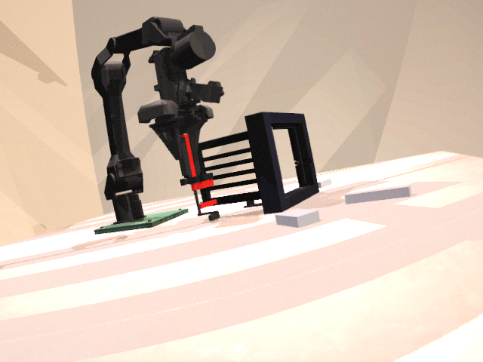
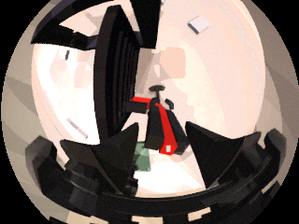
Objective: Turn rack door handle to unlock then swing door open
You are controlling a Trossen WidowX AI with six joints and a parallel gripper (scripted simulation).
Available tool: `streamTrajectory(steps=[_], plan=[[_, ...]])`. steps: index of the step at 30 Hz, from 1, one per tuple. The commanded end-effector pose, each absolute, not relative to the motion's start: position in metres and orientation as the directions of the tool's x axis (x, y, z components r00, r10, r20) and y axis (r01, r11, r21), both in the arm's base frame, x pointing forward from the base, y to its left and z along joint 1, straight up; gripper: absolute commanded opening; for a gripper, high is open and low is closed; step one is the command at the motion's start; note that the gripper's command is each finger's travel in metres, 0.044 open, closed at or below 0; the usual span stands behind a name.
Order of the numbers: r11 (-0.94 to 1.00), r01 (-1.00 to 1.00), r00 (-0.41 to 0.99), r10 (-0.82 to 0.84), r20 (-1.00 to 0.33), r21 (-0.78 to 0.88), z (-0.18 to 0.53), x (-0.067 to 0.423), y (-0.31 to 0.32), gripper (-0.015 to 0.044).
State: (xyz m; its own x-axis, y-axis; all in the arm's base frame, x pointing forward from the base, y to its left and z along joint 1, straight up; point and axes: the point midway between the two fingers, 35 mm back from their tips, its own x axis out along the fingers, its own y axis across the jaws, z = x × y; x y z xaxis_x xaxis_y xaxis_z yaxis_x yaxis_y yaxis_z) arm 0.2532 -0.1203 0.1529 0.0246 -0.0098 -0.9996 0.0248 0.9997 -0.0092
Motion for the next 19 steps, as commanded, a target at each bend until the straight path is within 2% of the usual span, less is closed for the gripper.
streamTrajectory(steps=[1,19], plan=[[1.0,0.02,0.027,-0.01,-1.0,-0.01,0.158,0.255,-0.121,0.0284],[1.0,0.02,0.028,-0.01,-1.0,-0.01,0.179,0.255,-0.121,0.0284]])
